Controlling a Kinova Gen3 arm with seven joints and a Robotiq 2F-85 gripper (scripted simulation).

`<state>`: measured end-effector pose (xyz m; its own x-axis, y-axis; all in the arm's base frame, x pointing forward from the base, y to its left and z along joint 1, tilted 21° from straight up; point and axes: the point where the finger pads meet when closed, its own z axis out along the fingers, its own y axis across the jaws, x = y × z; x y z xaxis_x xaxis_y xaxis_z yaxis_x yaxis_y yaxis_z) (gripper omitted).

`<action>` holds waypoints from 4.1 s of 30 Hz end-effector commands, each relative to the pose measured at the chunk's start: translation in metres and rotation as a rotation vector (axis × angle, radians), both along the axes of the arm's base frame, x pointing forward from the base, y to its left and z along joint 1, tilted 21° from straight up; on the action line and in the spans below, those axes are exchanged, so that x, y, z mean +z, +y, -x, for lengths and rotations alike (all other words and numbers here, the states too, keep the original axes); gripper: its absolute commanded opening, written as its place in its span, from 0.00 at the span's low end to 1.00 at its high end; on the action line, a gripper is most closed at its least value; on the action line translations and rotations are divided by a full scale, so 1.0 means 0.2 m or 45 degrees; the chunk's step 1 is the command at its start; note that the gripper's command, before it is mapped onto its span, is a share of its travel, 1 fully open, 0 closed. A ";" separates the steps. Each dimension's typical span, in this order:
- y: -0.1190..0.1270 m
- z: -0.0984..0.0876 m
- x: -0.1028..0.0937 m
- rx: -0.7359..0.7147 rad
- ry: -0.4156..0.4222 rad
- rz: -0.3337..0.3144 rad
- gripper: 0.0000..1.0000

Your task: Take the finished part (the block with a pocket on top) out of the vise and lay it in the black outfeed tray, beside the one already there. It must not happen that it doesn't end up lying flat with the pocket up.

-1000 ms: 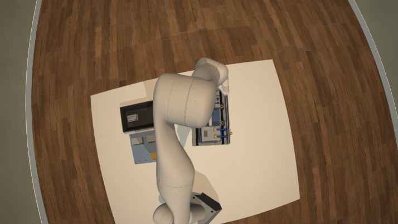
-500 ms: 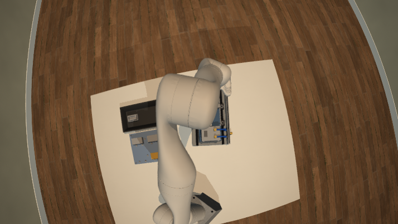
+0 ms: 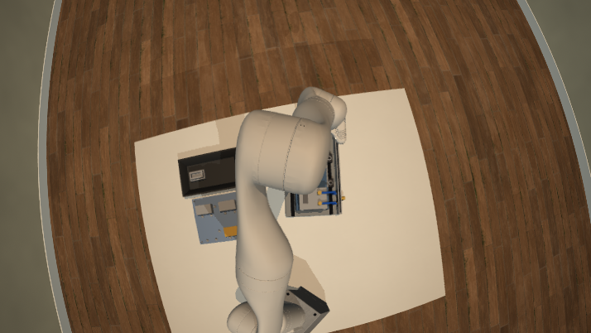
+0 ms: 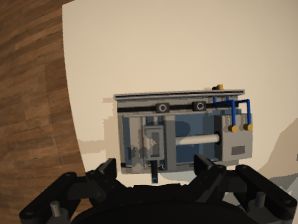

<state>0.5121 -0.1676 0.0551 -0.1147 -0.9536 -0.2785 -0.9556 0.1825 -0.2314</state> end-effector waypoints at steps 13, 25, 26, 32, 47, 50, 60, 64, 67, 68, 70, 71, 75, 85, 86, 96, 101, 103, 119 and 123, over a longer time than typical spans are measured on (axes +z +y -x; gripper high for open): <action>-0.03 0.00 0.00 -0.004 -0.012 0.004 0.00; -0.03 0.00 0.00 -0.004 -0.012 0.004 0.00; -0.03 0.00 0.00 -0.004 -0.012 0.004 0.00; -0.03 0.00 0.00 -0.004 -0.012 0.004 0.00; -0.03 0.00 0.00 -0.004 -0.012 0.004 0.00; -0.03 0.00 0.00 -0.004 -0.012 0.004 0.00; -0.03 0.00 0.00 -0.004 -0.012 0.004 0.67; -0.03 0.00 0.00 -0.004 -0.012 0.004 0.67; -0.03 0.00 0.00 -0.004 -0.012 0.004 0.67; -0.03 0.00 0.00 -0.004 -0.012 0.004 0.67; -0.03 0.00 0.00 -0.004 -0.012 0.004 0.67; -0.03 0.00 0.00 -0.004 -0.012 0.004 0.67; -0.03 0.00 0.00 -0.004 -0.012 0.004 0.67; -0.03 0.00 0.00 -0.004 -0.012 0.004 0.67; -0.03 0.00 0.00 -0.004 -0.012 0.004 0.67; -0.03 -0.01 -0.01 -0.004 -0.012 0.004 0.67; -0.03 -0.01 -0.03 -0.004 -0.012 0.004 0.67; -0.02 -0.01 -0.04 -0.004 -0.012 0.004 0.67; 0.00 -0.05 -0.15 -0.004 -0.013 0.004 0.67; 0.01 -0.05 -0.17 -0.004 -0.013 0.003 0.67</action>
